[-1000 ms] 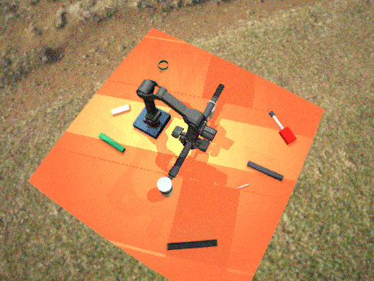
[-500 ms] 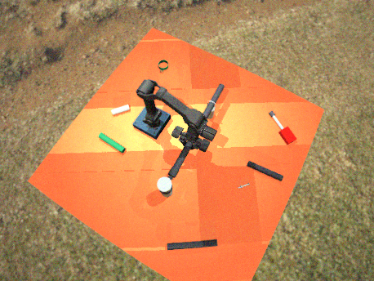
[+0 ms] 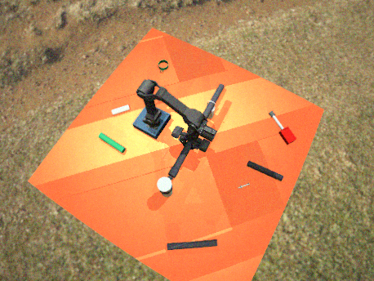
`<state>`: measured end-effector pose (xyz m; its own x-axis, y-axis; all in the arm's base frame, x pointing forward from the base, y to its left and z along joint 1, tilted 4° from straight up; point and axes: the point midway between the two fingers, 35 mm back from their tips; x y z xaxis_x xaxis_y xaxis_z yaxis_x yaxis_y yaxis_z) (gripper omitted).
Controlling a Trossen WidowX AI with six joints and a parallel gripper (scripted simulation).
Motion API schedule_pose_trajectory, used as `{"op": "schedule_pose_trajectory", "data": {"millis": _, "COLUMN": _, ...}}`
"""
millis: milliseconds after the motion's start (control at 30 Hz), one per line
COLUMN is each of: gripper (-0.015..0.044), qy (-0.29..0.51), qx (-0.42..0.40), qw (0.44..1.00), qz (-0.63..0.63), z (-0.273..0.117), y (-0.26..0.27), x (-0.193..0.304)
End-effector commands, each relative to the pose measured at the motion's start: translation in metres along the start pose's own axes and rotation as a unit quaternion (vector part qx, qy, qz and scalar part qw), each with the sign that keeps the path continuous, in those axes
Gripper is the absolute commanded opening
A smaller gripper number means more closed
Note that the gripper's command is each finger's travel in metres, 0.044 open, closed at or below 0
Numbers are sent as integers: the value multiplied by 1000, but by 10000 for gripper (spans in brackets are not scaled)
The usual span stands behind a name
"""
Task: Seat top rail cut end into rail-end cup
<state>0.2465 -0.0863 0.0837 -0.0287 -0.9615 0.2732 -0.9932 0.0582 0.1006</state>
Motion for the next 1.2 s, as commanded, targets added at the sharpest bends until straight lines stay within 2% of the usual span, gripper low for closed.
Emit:
{"op": "schedule_pose_trajectory", "data": {"millis": 0, "gripper": 0, "qy": 3, "qx": 0, "qw": 1000, "qz": 0, "z": -1, "y": 0, "x": 2}}
{"op": "schedule_pose_trajectory", "data": {"millis": 1167, "gripper": 0, "qy": 4, "qx": 0, "qw": 1000, "qz": -1, "z": -1, "y": 0, "x": 4}}
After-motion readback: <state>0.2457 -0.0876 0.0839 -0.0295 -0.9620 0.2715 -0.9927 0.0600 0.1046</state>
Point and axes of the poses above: the point midway between the two fingers, 35 mm back from their tips, its own z axis out along the fingers, its own y axis across the jaws, x = y × z, and after that the axes turned 5 degrees about -z, right-handed
